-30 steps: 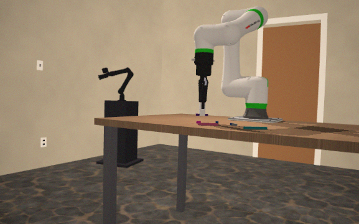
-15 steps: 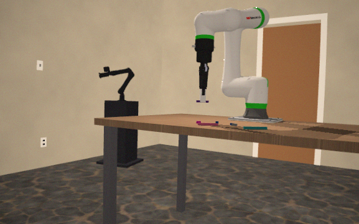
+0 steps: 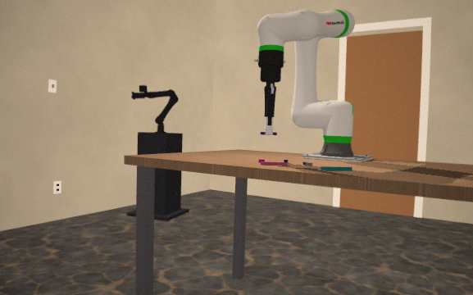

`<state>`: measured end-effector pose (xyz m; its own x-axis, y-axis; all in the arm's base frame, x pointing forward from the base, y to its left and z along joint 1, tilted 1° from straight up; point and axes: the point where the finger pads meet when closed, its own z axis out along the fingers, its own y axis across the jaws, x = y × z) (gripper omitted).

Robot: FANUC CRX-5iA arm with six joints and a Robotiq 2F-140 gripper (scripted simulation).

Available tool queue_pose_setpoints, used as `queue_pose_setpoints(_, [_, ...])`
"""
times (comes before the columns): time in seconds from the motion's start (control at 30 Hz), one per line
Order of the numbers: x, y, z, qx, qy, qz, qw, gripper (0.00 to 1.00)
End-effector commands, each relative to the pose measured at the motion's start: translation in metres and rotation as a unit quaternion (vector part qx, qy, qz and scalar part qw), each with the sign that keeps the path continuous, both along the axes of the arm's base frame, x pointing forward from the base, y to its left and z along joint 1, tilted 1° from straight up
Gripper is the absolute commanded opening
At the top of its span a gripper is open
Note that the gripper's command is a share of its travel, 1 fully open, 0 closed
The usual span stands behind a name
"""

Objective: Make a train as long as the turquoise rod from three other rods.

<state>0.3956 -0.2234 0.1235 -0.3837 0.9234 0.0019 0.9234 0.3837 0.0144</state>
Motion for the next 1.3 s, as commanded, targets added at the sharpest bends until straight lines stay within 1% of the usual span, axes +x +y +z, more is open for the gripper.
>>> queue_pose_setpoints(0.0, [0.017,0.023,0.001,0.0,0.001,-0.084,0.996,0.03])
queue_pose_setpoints(0.23, [0.034,0.051,0.001,0.001,0.001,-0.178,0.984,0.03])
queue_pose_setpoints(0.3, [0.034,0.051,0.001,0.001,0.001,-0.178,0.984,0.03])
queue_pose_setpoints(0.33, [0.04,0.062,0.001,0.001,0.002,-0.214,0.977,0.03])
queue_pose_setpoints(0.37, [0.043,0.067,0.001,0.002,0.002,-0.23,0.973,0.03])
queue_pose_setpoints(0.57, [0.055,0.092,0.002,0.002,0.002,-0.307,0.952,0.03])
queue_pose_setpoints(0.8, [0.068,0.124,0.002,0.004,0.003,-0.398,0.917,0.03])
queue_pose_setpoints(0.87, [0.068,0.124,0.002,0.004,0.003,-0.398,0.917,0.03])
queue_pose_setpoints(0.9, [0.072,0.135,0.002,0.004,0.003,-0.43,0.903,0.03])
queue_pose_setpoints(0.93, [0.074,0.142,0.002,0.004,0.003,-0.447,0.895,0.03])
queue_pose_setpoints(1.03, [0.078,0.154,0.002,0.005,0.003,-0.48,0.877,0.03])
queue_pose_setpoints(1.27, [0.086,0.187,0.002,0.006,0.004,-0.56,0.828,0.03])
